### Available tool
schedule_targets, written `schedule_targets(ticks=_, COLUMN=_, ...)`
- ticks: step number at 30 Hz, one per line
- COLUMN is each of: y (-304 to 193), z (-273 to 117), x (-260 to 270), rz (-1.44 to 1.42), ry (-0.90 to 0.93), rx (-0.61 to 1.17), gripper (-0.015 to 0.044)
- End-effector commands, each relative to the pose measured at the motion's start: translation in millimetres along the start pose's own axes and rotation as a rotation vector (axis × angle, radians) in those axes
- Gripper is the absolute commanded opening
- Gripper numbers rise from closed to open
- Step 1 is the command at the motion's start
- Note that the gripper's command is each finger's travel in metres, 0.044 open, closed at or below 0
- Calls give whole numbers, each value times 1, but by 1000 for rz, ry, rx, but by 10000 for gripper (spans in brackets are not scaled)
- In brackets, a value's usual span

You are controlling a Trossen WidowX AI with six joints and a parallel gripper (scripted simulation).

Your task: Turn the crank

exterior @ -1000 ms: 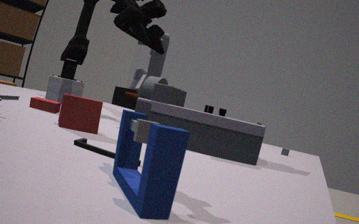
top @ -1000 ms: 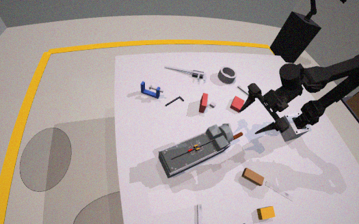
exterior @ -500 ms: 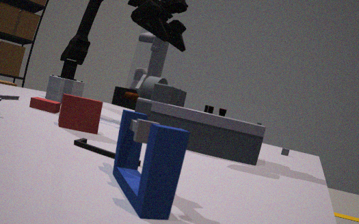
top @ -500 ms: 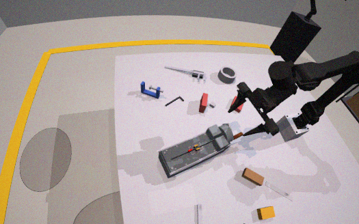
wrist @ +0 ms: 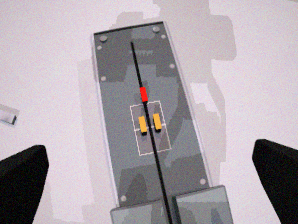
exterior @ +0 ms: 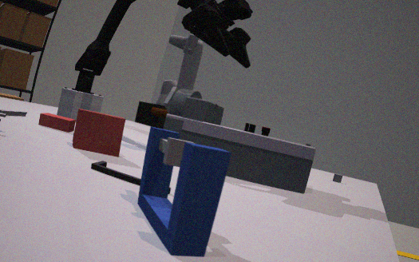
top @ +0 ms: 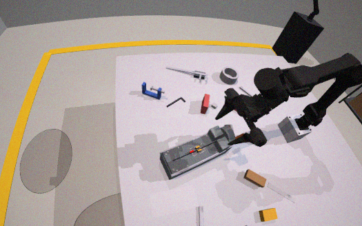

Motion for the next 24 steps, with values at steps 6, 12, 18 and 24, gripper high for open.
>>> schedule_targets(ticks=6, y=-29, z=41, x=5, rz=13, ry=-7, rx=9, gripper=440)
schedule_targets(ticks=12, y=-29, z=41, x=5, rz=13, ry=-7, rx=9, gripper=440)
schedule_targets(ticks=18, y=-29, z=41, x=5, rz=13, ry=-7, rx=9, gripper=440)
schedule_targets(ticks=24, y=-29, z=41, x=5, rz=13, ry=-7, rx=9, gripper=440)
Point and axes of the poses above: the point midway between the two fingers, 35 mm back from their tips, its own z axis out along the fingers, its own x axis across the jaws, y = z × x, the point moved 3 cm from there along -z, back along the fingers, and after that the axes turned 13 degrees about -z, right-handed, at the moved point
